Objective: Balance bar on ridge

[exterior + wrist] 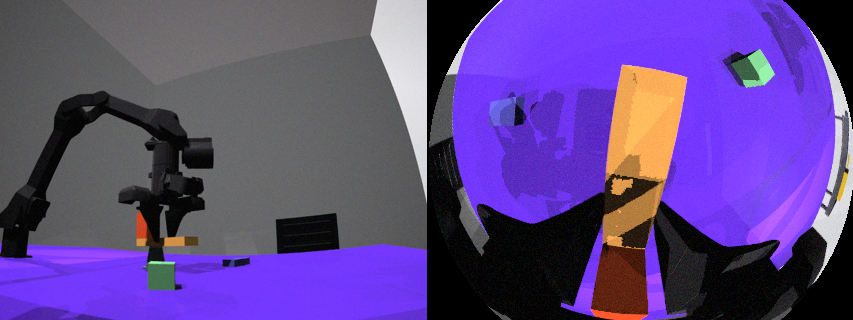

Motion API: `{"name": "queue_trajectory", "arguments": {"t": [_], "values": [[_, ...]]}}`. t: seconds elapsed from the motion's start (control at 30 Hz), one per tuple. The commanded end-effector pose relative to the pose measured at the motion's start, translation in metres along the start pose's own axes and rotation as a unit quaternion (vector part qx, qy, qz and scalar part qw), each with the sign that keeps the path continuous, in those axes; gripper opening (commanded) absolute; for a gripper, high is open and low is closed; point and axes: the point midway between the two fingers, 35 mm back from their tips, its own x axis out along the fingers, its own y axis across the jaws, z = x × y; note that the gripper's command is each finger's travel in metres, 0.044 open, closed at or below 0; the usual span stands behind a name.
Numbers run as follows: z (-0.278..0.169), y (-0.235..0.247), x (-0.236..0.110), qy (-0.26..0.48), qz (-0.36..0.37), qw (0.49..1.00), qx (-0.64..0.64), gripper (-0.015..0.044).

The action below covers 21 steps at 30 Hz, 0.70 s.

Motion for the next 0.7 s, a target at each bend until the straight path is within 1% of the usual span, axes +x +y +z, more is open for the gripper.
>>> {"name": "queue_trajectory", "arguments": {"t": [0.0, 0.67], "values": [[0.0005, -0.0004, 0.0027, 0.000, -0.001, 1.000, 0.001, 0.0000], [0.0007, -0.0004, 0.0044, 0.000, -0.001, 1.000, 0.001, 0.0000]]}}
